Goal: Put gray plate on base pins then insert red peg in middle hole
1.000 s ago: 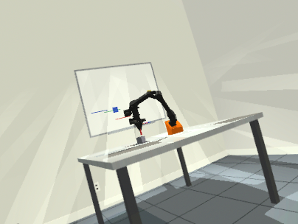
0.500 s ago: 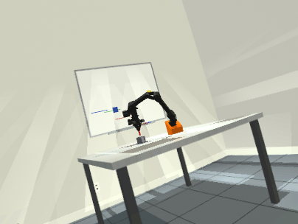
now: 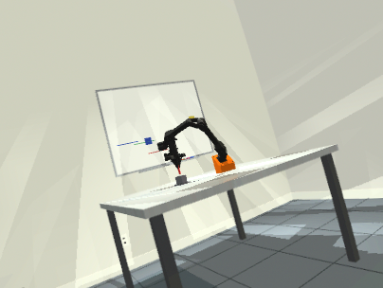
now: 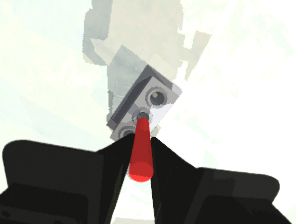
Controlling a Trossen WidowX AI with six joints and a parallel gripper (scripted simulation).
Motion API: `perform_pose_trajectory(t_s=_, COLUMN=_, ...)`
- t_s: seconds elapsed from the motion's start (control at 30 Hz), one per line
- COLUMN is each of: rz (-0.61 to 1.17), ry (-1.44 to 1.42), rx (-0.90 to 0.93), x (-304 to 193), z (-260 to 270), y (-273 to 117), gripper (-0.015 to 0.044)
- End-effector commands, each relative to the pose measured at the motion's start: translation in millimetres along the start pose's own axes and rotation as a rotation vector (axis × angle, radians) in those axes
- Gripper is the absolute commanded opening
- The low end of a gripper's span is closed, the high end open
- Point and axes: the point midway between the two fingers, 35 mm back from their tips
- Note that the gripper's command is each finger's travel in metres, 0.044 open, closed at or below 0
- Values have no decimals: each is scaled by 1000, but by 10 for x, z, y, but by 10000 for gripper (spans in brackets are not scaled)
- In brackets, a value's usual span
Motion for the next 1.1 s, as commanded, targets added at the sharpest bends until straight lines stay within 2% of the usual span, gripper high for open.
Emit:
perform_pose_trajectory(t_s=0.0, rz=-6, ry=-7, rx=-1, x=11, z=6, y=-10, gripper=0)
perform_pose_trajectory(t_s=1.07, rz=-2, ry=-2, rx=0, x=20, z=19, y=51, gripper=0)
Point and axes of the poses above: the point midway between the two fingers, 35 mm back from their tips, its own y axis out along the fingers, its own z axis across the jaws, x = y × z, and after that the axes turned 8 degrees about -y, right-handed
